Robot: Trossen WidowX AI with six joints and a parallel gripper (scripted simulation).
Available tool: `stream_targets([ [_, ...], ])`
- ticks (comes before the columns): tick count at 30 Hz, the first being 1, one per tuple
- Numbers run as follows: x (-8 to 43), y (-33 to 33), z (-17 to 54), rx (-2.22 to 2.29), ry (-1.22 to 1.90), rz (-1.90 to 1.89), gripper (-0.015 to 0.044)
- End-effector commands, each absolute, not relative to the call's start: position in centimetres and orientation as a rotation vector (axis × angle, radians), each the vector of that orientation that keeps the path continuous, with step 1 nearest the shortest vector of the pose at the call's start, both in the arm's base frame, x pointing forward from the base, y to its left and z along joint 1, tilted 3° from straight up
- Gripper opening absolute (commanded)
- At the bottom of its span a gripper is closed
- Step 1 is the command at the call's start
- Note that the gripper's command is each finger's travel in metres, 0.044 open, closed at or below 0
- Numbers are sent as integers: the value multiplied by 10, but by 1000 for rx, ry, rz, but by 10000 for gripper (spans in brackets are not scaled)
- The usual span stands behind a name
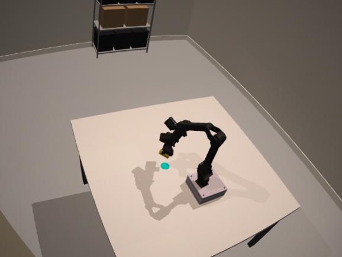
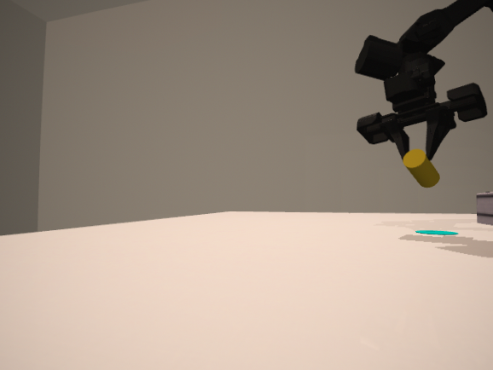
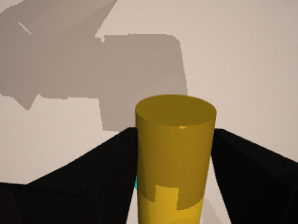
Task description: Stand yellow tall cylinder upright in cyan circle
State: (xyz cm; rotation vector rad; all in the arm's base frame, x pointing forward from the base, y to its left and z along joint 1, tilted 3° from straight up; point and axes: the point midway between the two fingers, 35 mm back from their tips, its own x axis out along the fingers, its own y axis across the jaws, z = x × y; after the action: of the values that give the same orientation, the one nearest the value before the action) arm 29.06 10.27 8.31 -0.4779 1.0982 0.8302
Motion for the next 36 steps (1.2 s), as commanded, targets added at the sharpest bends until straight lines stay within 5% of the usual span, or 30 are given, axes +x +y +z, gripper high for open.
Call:
stream_targets([
  [1, 291, 103, 81, -452, 1083, 835, 105],
  [36, 303, 98, 74, -286, 875, 871, 105],
])
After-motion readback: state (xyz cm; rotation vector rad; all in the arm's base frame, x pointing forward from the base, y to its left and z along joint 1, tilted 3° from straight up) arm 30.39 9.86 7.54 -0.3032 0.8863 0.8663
